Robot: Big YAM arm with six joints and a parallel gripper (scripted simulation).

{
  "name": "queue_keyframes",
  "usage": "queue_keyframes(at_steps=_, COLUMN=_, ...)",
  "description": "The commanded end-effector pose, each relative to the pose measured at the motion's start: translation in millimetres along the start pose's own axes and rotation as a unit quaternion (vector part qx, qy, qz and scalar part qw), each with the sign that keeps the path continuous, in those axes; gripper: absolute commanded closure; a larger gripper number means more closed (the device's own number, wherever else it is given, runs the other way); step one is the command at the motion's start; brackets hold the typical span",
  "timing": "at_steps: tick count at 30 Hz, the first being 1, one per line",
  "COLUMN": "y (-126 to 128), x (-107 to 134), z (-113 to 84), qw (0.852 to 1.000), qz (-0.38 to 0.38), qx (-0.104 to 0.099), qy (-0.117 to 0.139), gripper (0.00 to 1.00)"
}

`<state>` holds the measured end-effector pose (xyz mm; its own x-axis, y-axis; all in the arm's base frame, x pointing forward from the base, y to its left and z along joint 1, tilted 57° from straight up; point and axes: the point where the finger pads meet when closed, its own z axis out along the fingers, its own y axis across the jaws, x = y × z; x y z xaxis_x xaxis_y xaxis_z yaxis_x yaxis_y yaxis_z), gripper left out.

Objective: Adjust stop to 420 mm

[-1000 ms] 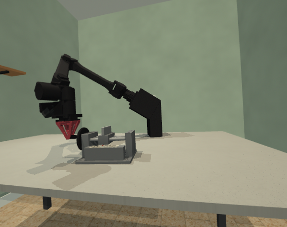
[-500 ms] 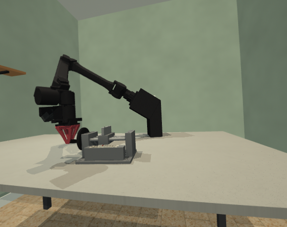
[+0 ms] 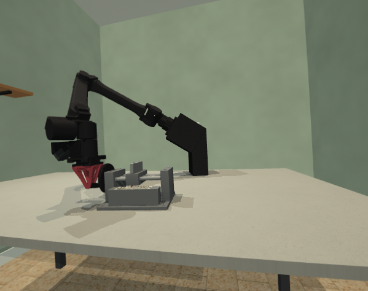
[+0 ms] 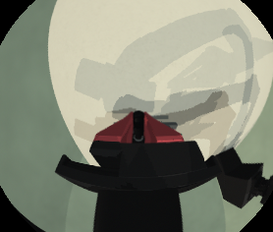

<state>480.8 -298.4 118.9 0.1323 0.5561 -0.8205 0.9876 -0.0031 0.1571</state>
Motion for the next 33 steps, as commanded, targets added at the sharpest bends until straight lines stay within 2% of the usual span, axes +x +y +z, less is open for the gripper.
queue_keyframes(at_steps=1, y=8, x=-5, z=9.5, qw=1.000, qz=0.008, qx=-0.007, qy=-0.004, gripper=0.94)
queue_keyframes(at_steps=13, y=-12, x=1, z=22.9, qw=1.000, qz=0.001, qx=-0.002, qy=-0.001, gripper=0.94)
queue_keyframes(at_steps=19, y=-9, x=-3, z=22.9, qw=1.000, qz=0.005, qx=-0.005, qy=-0.003, gripper=0.94)
queue_keyframes(at_steps=33, y=-28, x=1, z=29.2, qw=1.000, qz=0.001, qx=-0.002, qy=-0.001, gripper=0.94)
